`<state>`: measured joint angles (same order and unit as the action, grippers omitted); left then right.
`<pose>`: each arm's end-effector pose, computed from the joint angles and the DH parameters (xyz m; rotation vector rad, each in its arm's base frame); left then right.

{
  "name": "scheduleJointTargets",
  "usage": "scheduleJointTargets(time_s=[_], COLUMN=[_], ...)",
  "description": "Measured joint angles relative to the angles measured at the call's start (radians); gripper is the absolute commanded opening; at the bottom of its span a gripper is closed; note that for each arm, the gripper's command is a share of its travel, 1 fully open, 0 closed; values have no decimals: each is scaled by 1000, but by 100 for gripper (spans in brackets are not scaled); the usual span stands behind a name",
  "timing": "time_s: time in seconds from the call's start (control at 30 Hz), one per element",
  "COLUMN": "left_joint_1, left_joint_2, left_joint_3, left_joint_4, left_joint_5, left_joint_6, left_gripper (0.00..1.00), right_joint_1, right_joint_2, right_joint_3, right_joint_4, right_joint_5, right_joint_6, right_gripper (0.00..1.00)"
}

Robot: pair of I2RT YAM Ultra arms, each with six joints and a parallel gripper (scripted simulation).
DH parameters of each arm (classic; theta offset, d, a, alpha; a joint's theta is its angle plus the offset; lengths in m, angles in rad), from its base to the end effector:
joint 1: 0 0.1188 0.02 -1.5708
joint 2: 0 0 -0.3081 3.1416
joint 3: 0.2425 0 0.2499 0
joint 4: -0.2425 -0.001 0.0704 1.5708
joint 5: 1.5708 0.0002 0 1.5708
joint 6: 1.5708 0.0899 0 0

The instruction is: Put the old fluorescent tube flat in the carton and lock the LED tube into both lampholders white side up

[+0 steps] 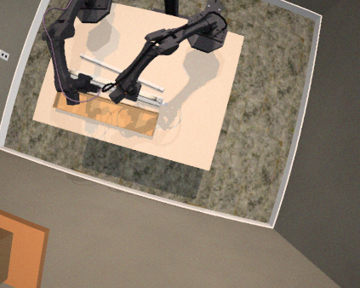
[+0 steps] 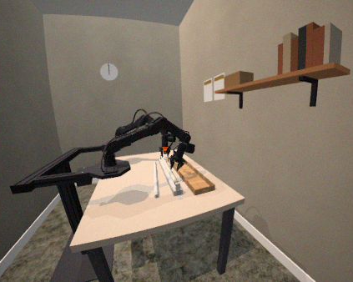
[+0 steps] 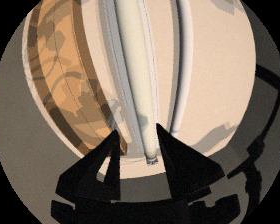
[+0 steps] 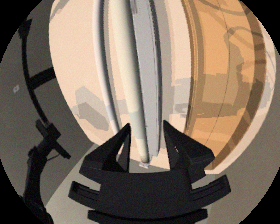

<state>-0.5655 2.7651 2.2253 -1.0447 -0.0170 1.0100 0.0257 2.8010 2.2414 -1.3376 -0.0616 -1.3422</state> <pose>0.4599 -0.2889 -0.0014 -2.2146 -2.2040 -0.0212 0.4960 0.0193 -0.0078 1.8202 -2.2561 -0.3626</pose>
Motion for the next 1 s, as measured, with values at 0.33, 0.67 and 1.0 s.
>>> scheduleJointTargets(time_s=[0.33, 0.67, 1.0], left_joint_1=[-1, -1, -1], left_joint_2=[-32, -34, -34], left_joint_3=[3, -4, -4], left_joint_4=[-39, -37, -37], left_joint_5=[0, 0, 0], left_joint_6=[0, 0, 0], left_gripper=[49, 49, 49], right_joint_1=[-2, -2, -2], right_joint_2=[3, -1, -1], right_joint_3=[82, 71, 71], right_joint_4=[-81, -85, -85], right_joint_5=[0, 0, 0], right_joint_6=[-4, -5, -5], right_gripper=[49, 49, 49])
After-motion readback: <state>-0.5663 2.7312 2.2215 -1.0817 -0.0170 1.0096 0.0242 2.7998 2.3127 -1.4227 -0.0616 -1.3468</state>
